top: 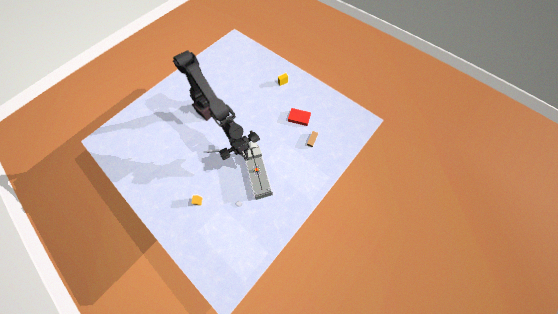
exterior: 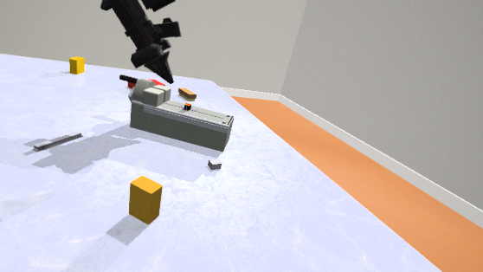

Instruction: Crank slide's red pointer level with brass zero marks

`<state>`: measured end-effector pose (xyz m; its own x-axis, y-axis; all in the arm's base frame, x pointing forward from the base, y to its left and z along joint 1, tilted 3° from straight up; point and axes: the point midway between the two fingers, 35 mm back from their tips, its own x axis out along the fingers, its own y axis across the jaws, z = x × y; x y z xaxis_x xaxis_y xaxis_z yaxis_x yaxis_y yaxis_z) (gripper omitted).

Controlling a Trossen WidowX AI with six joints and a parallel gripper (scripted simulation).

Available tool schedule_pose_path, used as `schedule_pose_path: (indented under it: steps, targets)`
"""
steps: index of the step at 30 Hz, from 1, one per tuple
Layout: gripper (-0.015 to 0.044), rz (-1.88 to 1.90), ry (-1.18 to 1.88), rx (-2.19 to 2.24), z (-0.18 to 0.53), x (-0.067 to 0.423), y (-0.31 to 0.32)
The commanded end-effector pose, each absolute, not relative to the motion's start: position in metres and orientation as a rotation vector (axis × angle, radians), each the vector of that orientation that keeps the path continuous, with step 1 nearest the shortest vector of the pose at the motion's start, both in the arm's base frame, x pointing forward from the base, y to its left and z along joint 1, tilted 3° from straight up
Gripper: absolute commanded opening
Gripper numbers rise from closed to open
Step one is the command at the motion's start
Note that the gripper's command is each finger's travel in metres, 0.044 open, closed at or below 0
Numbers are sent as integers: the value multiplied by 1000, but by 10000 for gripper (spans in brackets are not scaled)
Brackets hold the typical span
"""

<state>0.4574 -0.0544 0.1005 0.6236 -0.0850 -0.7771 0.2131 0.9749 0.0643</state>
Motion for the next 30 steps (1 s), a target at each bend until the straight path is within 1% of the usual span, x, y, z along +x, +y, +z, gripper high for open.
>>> schedule_pose_path:
  steps: [1, 2, 19, 20, 30]
  targets:
    - [0, -172, 882, 156, 101, 457, -54]
    - [0, -172, 882, 156, 101, 457, -54]
    - [440, -172, 882, 156, 101, 457, -54]
    - [440, -172, 882, 156, 101, 457, -54]
    - [177, -172, 882, 156, 101, 457, -54]
